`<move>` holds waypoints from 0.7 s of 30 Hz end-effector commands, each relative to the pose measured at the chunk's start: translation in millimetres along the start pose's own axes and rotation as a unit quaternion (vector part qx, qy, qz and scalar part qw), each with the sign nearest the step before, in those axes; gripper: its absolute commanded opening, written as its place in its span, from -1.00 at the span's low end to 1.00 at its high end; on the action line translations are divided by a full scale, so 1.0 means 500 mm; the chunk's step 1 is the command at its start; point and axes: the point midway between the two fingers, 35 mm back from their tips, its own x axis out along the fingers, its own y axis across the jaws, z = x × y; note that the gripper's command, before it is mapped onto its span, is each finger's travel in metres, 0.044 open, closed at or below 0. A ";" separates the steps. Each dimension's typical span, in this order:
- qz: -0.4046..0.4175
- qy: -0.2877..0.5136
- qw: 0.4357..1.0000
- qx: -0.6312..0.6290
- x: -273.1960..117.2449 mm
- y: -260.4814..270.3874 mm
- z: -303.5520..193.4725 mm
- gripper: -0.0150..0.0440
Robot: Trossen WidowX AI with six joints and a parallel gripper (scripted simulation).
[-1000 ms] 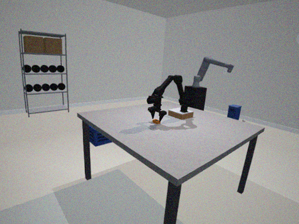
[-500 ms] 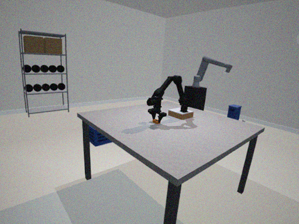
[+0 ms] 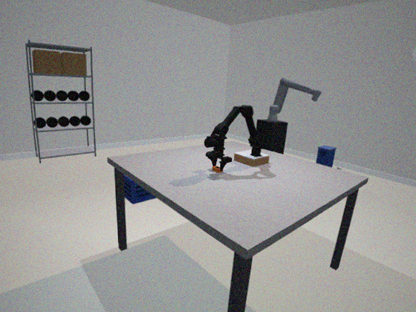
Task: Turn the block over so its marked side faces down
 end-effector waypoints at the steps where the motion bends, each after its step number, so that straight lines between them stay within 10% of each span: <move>1: 0.000 0.000 1.000 0.000 0.002 0.000 0.000 0.06; 10: 0.000 0.000 1.000 0.000 -0.056 0.000 0.000 -0.49; 21: 0.001 -0.042 0.999 0.000 -0.049 0.000 0.005 -0.49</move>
